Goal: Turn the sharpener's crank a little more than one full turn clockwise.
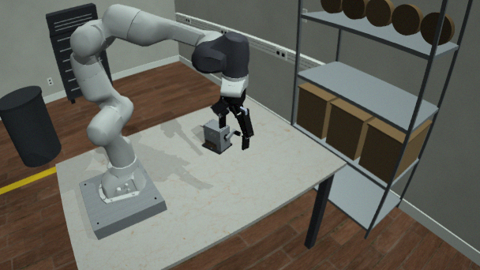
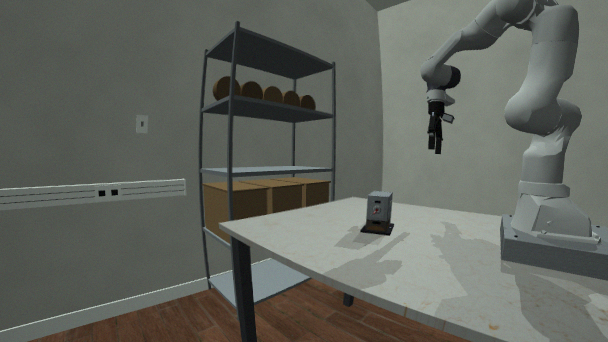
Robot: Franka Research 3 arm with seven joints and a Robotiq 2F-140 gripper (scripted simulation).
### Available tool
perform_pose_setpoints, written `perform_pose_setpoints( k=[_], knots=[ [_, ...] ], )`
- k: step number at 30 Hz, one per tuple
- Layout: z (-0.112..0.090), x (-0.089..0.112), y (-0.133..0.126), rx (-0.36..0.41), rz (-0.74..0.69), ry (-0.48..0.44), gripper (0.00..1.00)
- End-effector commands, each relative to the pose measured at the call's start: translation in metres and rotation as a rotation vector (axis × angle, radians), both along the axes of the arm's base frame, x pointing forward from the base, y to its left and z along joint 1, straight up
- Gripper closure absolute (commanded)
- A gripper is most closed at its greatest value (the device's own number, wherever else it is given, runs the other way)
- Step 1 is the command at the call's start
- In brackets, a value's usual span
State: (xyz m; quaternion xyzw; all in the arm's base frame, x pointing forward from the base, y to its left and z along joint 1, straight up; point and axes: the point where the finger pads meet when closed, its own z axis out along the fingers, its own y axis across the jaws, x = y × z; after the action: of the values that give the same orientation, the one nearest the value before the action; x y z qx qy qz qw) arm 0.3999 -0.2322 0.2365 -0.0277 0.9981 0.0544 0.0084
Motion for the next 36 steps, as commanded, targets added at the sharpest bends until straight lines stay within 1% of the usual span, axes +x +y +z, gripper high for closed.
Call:
perform_pose_setpoints(
  k=[1,15,17,18,32,34,35,36],
  knots=[
    [-0.004,0.011,0.002,-0.016,0.166,-0.017,0.00],
    [-0.020,0.047,0.029,-0.043,0.466,-0.018,0.00],
    [-0.020,0.047,0.029,-0.043,0.466,-0.018,0.00],
    [-0.023,0.054,0.035,-0.047,0.523,-0.018,0.00],
    [-0.040,0.088,0.069,-0.065,0.823,-0.024,0.00],
    [-0.040,0.088,0.069,-0.065,0.823,-0.024,0.00],
    [-0.043,0.094,0.077,-0.068,0.880,-0.026,0.00],
    [-0.044,0.096,0.079,-0.069,0.899,-0.027,0.00]
  ],
)
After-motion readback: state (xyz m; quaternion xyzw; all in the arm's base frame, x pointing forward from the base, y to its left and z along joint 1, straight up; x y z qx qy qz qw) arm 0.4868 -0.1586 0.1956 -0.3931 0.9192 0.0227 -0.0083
